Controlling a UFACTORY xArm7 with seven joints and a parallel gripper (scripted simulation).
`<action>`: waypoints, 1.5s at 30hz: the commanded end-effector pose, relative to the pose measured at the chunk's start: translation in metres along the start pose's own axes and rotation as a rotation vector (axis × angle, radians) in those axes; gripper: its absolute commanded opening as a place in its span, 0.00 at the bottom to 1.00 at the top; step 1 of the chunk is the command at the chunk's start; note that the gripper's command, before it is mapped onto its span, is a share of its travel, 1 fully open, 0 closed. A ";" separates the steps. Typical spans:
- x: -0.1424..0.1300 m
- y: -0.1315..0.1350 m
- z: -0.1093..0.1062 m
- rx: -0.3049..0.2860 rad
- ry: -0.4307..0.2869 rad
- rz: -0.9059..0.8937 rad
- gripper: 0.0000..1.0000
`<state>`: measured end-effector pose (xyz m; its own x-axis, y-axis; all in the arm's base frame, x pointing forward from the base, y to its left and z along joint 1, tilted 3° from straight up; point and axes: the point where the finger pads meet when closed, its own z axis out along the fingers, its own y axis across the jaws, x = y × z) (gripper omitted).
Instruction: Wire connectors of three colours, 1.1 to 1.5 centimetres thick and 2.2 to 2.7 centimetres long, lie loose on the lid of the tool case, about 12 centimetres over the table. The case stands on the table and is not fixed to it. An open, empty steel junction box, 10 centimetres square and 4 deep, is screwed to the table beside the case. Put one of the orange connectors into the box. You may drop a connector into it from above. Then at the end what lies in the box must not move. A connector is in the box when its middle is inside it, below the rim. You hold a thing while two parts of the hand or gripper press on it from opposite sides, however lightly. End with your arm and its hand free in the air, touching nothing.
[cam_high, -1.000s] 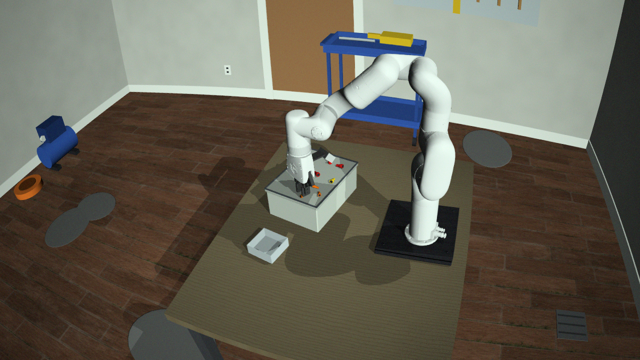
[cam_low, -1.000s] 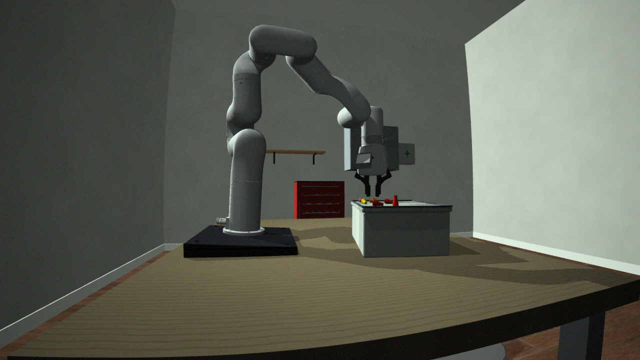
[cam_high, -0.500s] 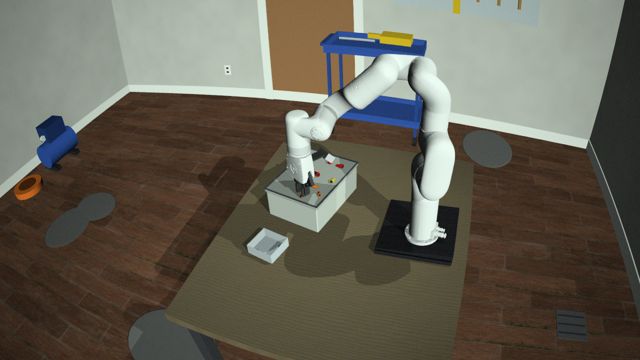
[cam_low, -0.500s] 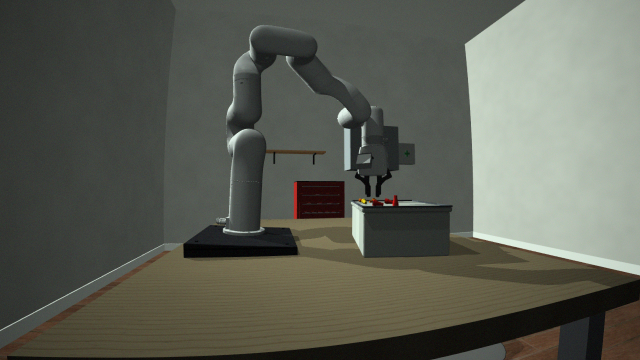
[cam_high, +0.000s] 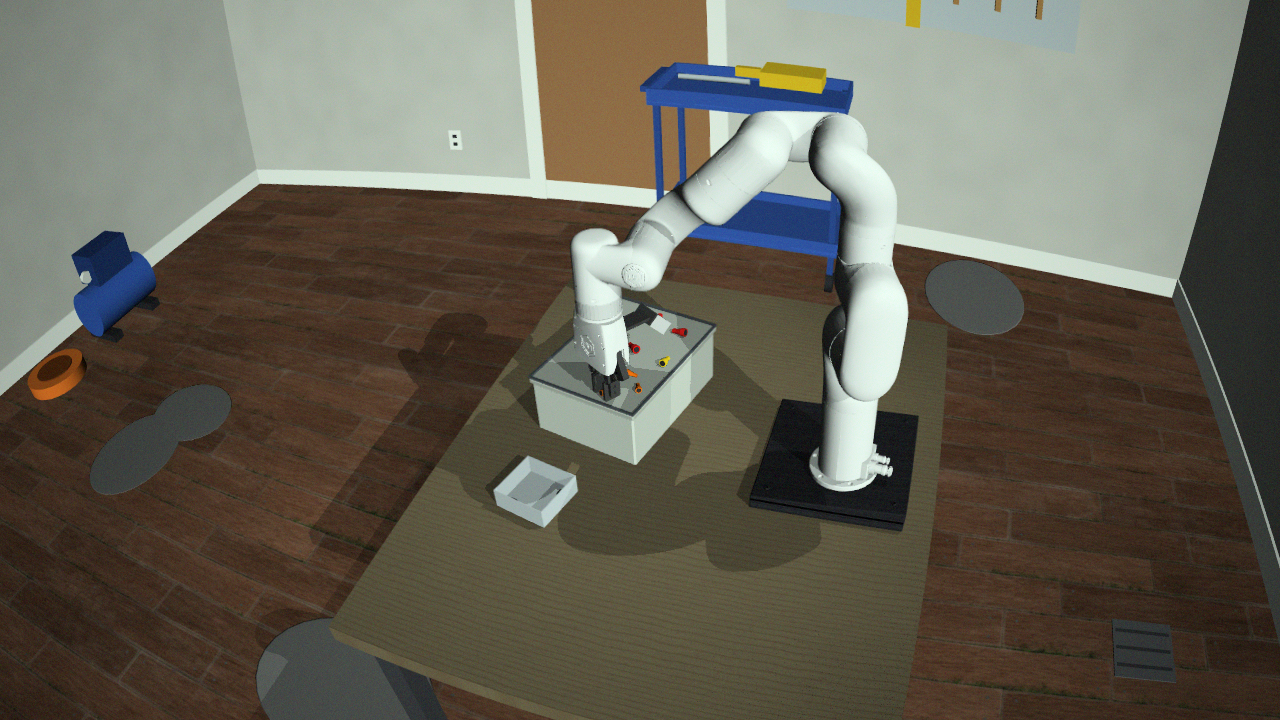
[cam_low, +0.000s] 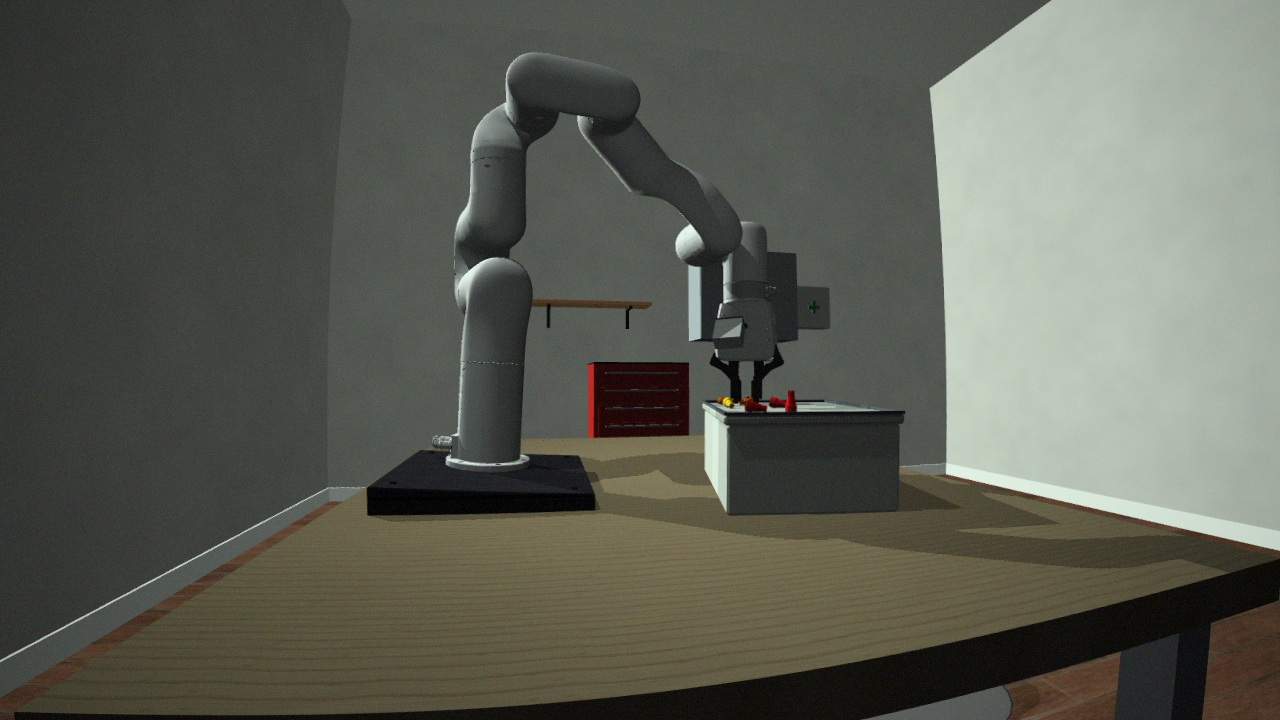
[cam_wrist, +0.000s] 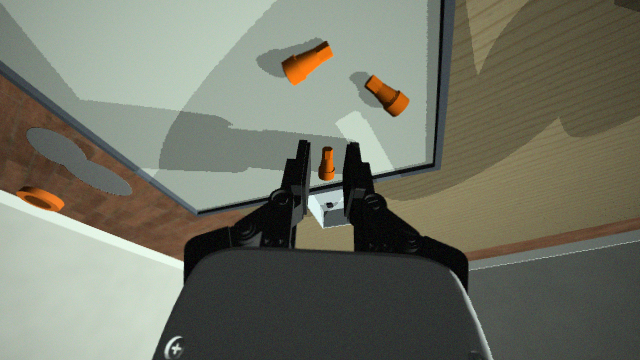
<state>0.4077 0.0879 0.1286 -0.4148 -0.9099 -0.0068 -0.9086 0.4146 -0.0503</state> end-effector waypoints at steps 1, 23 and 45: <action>-0.001 -0.001 -0.001 0.003 -0.002 0.000 0.26; -0.001 -0.001 -0.001 0.003 -0.002 0.000 0.02; -0.001 -0.001 -0.002 0.003 -0.002 0.000 0.02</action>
<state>0.4080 0.0879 0.1286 -0.4147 -0.9099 -0.0071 -0.9086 0.4145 -0.0509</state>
